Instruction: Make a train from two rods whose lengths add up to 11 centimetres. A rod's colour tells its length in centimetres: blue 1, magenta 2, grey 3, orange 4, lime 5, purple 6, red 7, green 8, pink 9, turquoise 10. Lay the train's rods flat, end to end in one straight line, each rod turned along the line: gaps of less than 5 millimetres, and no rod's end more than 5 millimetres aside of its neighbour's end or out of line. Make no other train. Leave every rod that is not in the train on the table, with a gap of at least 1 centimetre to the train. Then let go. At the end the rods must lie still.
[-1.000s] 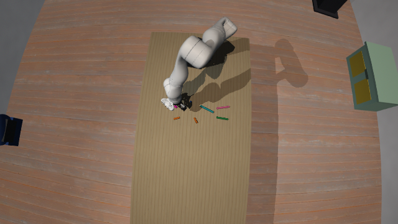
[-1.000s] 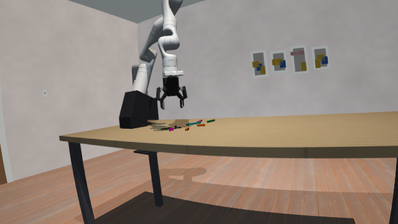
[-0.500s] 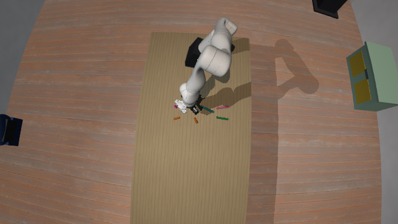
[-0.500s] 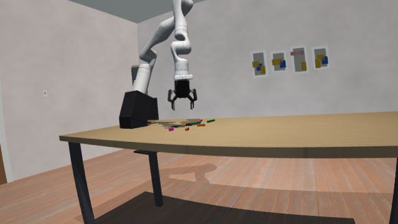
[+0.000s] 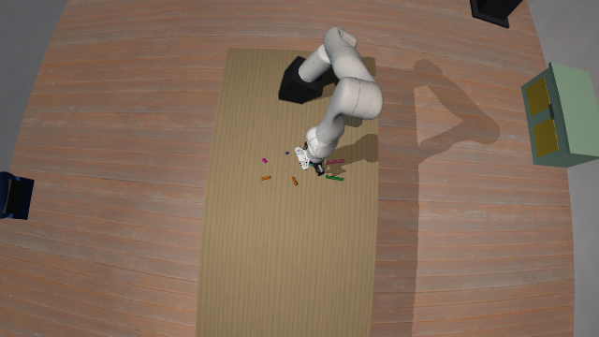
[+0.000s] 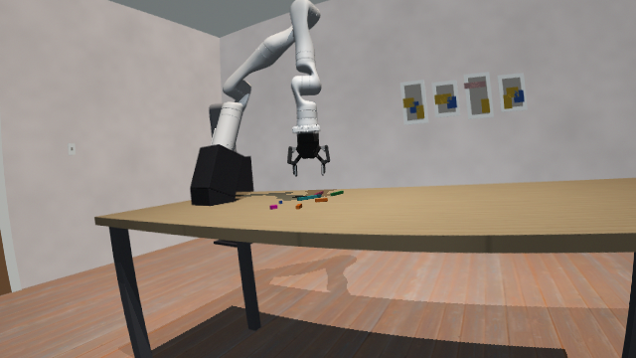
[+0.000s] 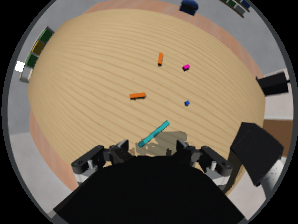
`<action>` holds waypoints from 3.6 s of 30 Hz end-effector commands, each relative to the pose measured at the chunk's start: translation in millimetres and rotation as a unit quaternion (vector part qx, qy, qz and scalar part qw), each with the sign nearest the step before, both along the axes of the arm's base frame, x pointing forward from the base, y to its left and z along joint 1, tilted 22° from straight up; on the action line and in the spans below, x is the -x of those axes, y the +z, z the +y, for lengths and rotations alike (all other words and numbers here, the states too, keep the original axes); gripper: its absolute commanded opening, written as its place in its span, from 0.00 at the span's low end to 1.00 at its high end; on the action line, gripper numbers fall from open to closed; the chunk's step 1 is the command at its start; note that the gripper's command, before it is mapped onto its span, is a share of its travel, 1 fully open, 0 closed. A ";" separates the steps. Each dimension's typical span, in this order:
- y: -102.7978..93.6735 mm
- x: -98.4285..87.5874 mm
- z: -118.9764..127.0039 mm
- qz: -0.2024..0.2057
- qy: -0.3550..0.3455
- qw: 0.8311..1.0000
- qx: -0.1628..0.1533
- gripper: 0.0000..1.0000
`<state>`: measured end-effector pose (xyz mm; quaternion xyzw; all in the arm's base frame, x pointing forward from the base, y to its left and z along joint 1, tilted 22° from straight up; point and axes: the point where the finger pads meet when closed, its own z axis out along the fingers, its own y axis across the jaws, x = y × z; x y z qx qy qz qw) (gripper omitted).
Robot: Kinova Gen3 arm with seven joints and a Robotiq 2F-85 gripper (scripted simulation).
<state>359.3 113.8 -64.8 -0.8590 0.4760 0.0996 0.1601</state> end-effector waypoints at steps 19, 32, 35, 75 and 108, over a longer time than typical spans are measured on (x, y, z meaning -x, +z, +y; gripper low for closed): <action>38.1 28.4 83.9 0.024 -0.115 0.993 -0.001 1.00; 41.4 34.7 89.9 0.029 -0.129 0.991 0.002 0.24; 41.4 34.7 89.9 0.029 -0.129 0.991 0.002 0.24; 40.6 34.6 90.3 0.030 -0.129 0.991 0.002 0.24; 8.6 33.2 104.3 0.029 -0.129 0.991 0.002 0.24</action>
